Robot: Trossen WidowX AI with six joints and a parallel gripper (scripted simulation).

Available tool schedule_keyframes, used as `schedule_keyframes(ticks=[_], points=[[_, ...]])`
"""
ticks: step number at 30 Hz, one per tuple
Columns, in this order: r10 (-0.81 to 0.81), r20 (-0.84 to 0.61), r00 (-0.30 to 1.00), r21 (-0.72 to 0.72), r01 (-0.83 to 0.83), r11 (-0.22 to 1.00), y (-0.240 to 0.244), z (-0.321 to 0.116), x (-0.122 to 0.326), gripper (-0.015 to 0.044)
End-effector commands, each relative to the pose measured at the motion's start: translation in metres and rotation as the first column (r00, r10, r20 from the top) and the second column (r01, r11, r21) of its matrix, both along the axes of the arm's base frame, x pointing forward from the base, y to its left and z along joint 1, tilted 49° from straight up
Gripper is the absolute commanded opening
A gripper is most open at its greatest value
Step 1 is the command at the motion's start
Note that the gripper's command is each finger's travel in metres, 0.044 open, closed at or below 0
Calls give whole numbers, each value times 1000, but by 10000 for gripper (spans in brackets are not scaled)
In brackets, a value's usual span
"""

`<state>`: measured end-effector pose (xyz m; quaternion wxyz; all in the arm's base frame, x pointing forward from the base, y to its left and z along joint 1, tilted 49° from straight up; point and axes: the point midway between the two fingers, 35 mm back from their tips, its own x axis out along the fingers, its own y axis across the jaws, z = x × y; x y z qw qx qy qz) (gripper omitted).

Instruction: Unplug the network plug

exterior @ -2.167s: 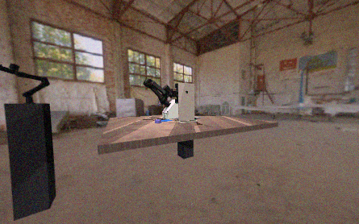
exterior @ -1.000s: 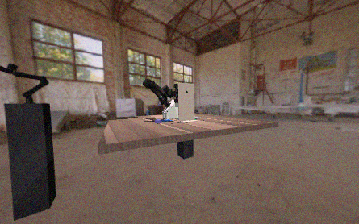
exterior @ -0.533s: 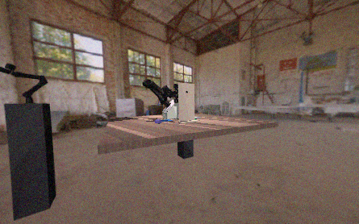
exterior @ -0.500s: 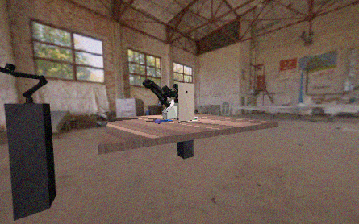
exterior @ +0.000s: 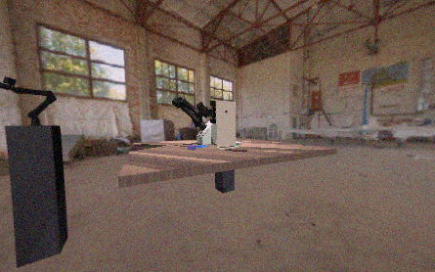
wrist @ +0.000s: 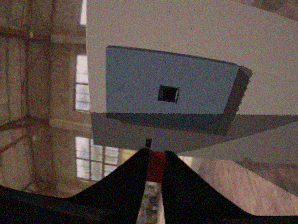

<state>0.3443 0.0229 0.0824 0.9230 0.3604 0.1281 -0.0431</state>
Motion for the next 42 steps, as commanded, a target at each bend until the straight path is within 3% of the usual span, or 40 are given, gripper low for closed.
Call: schedule_keyframes(ticks=[1,19,42], points=[[-1,3,1000,5,1,1000,9,8,0,0],[-5,3,1000,7,5,1000,36,36,-10,0],[-260,-176,949,-152,235,960,-59,16,-26,0]])
